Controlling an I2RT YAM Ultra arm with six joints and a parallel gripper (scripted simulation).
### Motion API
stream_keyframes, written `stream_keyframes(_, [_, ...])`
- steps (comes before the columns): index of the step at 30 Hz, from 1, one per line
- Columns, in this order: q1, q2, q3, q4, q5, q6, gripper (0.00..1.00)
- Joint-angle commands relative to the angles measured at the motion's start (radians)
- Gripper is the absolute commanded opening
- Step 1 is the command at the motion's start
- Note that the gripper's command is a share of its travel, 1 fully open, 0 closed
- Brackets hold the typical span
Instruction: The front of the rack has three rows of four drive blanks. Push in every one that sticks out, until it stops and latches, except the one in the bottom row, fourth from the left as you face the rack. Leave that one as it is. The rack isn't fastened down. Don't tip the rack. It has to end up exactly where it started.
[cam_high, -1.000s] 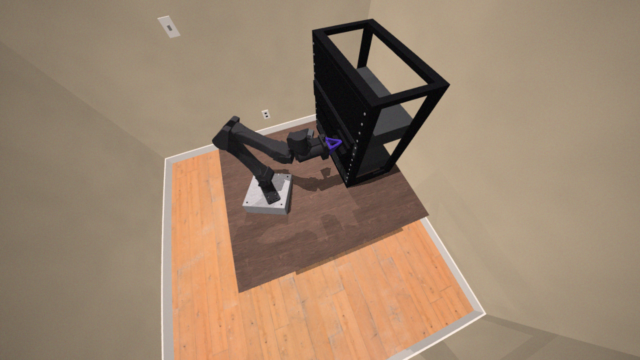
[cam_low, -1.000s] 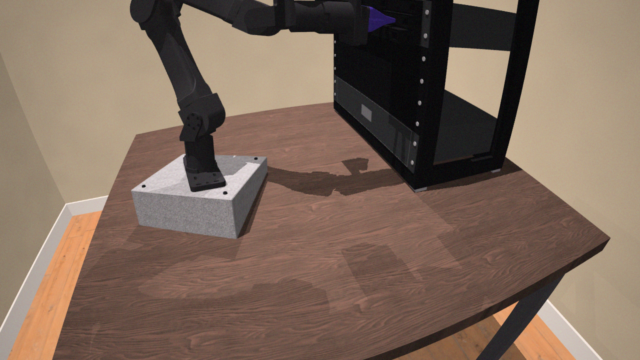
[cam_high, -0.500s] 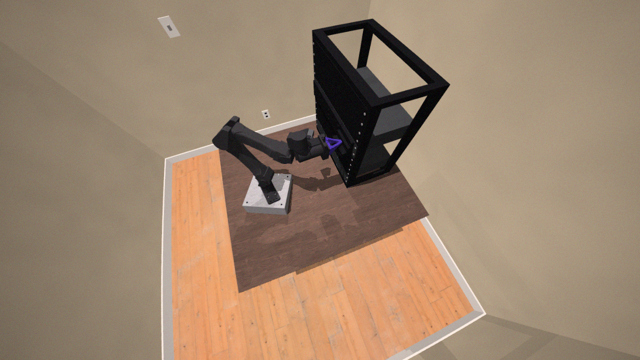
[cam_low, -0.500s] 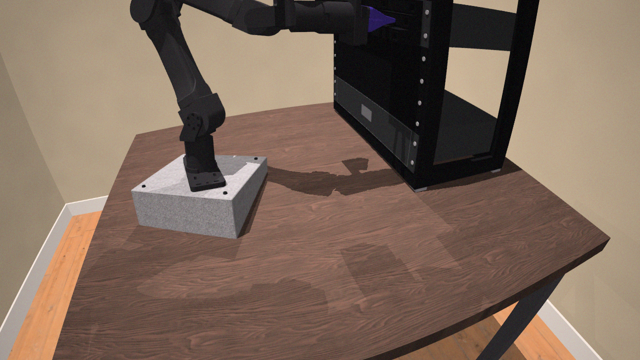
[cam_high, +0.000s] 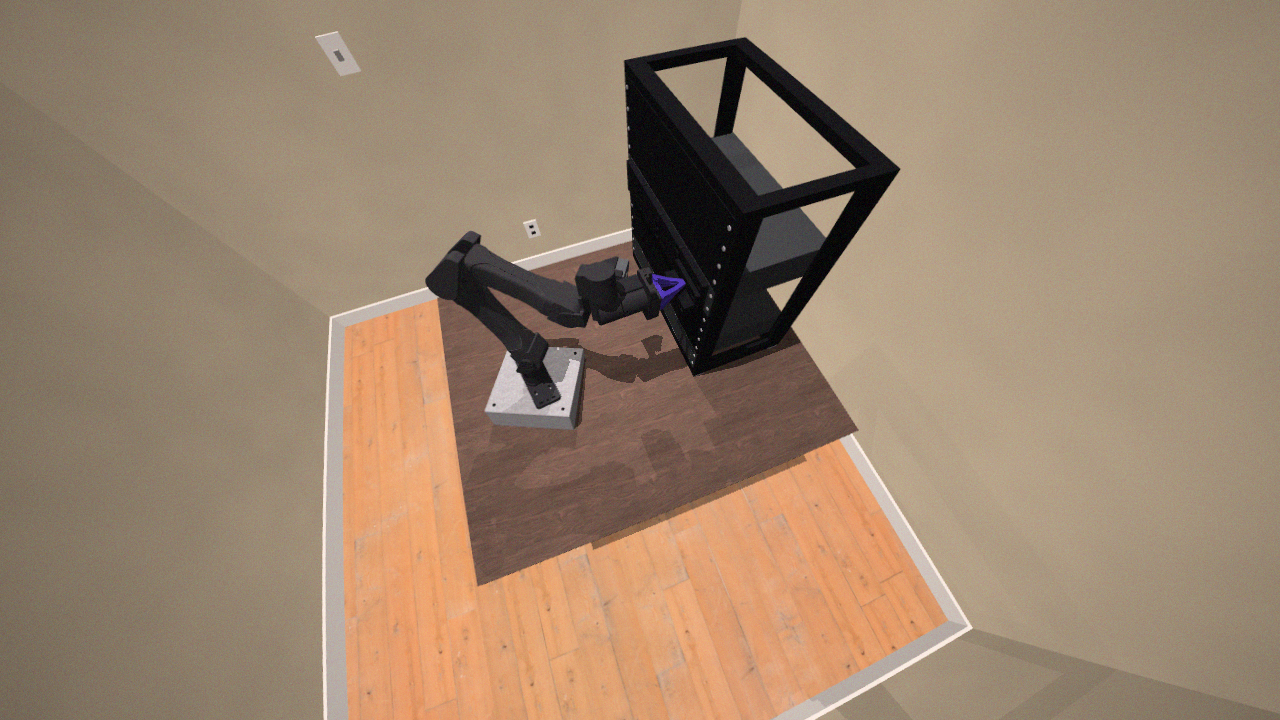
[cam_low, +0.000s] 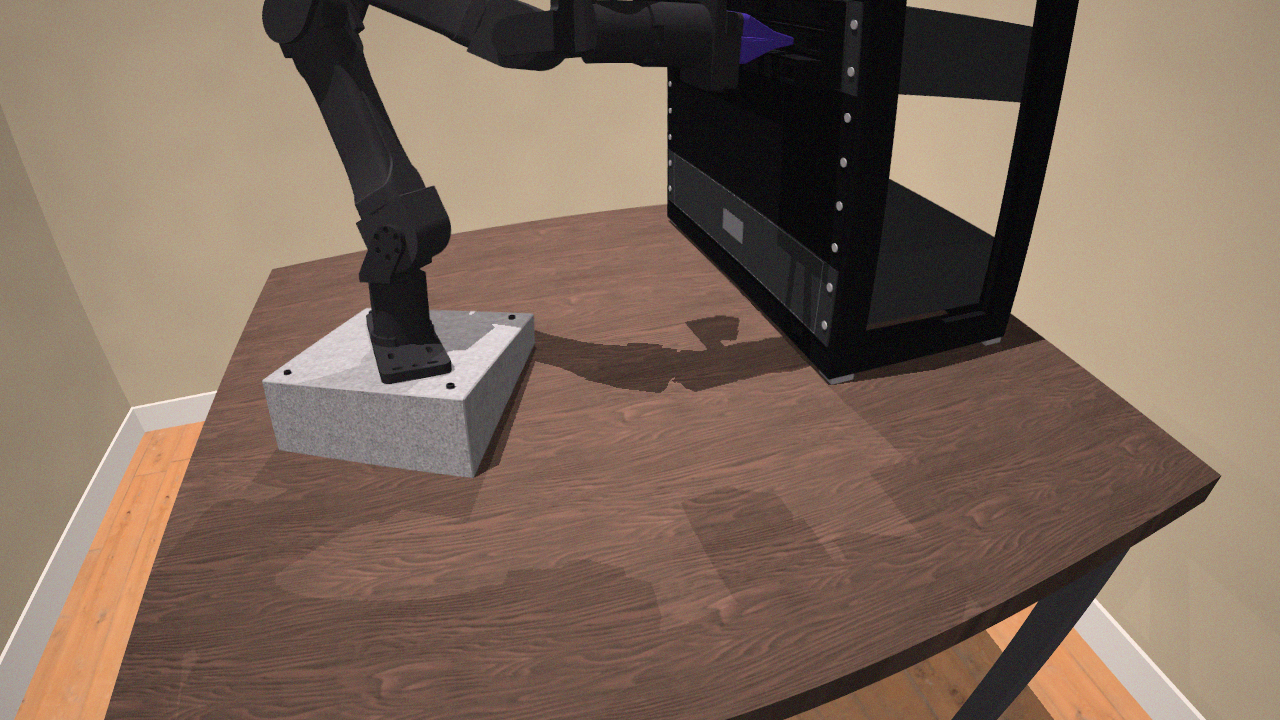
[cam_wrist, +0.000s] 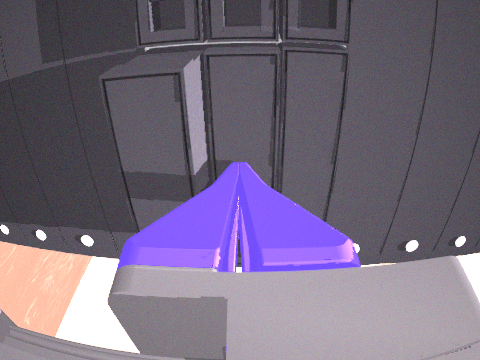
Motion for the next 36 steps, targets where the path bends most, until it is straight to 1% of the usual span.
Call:
stream_keyframes(1, [-0.014, 0.025, 0.055, 0.034, 0.063, 0.0, 0.0])
stream_keyframes(36, [-0.019, 0.039, 0.07, 0.033, 0.057, 0.002, 0.0])
